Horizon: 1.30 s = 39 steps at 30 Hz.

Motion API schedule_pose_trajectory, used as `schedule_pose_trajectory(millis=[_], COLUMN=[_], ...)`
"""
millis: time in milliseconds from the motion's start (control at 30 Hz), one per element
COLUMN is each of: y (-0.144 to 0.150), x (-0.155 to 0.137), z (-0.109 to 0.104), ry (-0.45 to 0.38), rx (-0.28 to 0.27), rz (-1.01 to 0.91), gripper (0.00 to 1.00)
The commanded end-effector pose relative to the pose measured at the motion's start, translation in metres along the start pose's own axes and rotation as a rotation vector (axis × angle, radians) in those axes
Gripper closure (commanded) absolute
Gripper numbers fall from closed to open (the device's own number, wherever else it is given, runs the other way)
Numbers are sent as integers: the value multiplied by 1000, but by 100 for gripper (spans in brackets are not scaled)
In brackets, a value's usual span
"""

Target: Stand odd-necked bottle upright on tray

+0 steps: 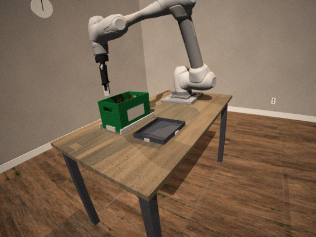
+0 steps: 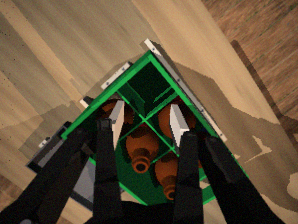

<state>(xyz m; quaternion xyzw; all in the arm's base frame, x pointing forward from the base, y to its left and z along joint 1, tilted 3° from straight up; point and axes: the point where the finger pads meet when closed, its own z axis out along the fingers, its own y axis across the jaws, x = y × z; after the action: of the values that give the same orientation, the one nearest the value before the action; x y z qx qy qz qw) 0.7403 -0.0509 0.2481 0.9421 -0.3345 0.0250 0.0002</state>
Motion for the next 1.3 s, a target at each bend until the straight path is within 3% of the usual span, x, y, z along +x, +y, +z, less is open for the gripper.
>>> schedule_pose_trajectory(millis=[0, 600, 1267], y=[0, 0, 0], x=[0, 0, 0], z=[4, 21, 24], ry=[0, 0, 0], rx=[0, 0, 0], rz=[0, 0, 0], gripper=[62, 62, 62])
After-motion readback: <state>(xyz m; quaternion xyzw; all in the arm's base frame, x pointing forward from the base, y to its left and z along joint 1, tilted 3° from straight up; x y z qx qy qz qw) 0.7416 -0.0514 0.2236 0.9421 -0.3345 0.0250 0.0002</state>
